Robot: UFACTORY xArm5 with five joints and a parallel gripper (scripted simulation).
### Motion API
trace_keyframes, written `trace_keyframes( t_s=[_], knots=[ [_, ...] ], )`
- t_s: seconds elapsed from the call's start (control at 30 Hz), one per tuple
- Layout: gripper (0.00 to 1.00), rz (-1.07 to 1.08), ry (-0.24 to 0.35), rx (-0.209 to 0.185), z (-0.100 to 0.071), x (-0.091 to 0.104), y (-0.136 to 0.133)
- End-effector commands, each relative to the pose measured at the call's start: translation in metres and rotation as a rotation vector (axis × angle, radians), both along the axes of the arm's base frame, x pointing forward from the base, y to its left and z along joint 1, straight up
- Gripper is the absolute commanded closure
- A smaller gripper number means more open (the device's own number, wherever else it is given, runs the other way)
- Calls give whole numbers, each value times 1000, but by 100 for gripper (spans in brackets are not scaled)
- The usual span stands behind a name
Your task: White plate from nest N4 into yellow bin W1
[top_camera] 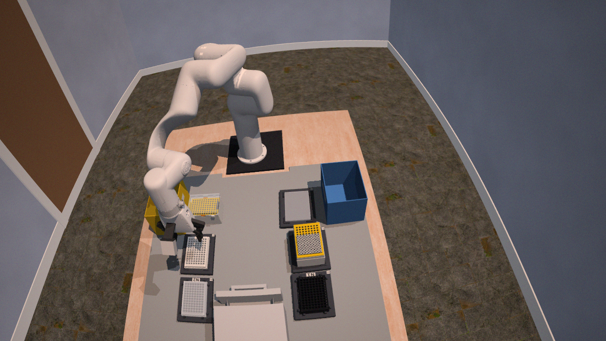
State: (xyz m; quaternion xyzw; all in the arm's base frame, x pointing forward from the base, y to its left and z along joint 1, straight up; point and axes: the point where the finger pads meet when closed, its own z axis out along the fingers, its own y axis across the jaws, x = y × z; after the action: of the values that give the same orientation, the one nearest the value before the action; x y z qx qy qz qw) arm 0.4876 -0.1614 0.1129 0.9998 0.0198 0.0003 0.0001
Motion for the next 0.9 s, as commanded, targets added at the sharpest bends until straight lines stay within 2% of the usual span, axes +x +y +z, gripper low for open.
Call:
trace_keyframes(
  t_s=[0.0, 0.87],
  knots=[
    [0, 0, -4, -1, -4, 1, 0],
    [0, 0, -3, -1, -44, 1, -1]
  ],
)
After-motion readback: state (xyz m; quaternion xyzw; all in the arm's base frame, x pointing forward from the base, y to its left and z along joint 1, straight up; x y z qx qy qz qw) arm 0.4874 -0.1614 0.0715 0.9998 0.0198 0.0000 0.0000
